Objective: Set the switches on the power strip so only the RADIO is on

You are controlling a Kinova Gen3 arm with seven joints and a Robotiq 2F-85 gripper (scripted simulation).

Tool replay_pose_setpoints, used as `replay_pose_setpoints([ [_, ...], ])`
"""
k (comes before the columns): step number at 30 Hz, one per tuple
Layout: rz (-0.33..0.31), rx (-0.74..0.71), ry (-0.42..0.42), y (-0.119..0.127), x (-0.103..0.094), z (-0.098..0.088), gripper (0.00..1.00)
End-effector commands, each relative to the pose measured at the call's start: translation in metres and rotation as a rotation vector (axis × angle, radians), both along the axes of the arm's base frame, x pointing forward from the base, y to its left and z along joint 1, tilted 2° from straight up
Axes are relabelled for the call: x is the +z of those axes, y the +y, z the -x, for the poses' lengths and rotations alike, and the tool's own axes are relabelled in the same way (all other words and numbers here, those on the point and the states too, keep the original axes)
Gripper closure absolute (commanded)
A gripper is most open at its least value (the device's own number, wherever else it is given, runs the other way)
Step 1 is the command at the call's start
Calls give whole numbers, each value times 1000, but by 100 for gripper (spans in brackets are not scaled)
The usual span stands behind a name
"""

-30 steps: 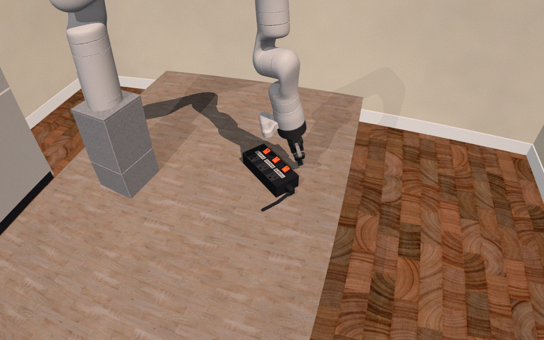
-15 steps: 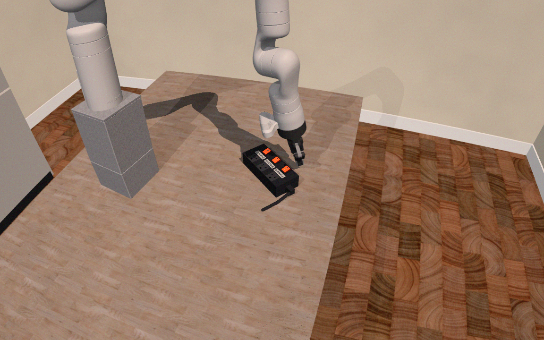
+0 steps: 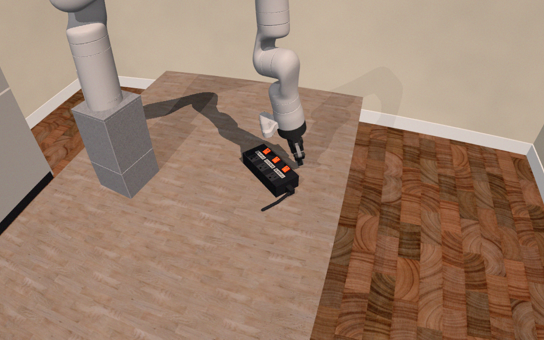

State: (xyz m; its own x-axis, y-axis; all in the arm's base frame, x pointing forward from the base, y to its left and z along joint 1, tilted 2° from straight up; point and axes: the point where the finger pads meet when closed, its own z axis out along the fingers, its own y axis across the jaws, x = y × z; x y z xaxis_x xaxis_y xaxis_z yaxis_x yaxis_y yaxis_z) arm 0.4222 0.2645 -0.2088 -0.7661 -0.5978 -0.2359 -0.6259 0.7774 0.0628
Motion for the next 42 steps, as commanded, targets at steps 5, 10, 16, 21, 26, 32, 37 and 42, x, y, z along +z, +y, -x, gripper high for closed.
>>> replay_pose_setpoints([
  [5,-9,-9,0,2,15,-1,100],
  [10,-10,-9,-3,3,16,-2,100],
  [16,-9,-10,0,2,29,-1,100],
  [21,-10,-10,-2,3,30,-2,100],
  [26,-10,-10,0,2,46,-1,100],
  [32,-11,-10,-2,3,46,-3,100],
  [37,-9,-9,0,1,62,-1,100],
  [42,-10,-9,-1,1,62,-2,100],
])
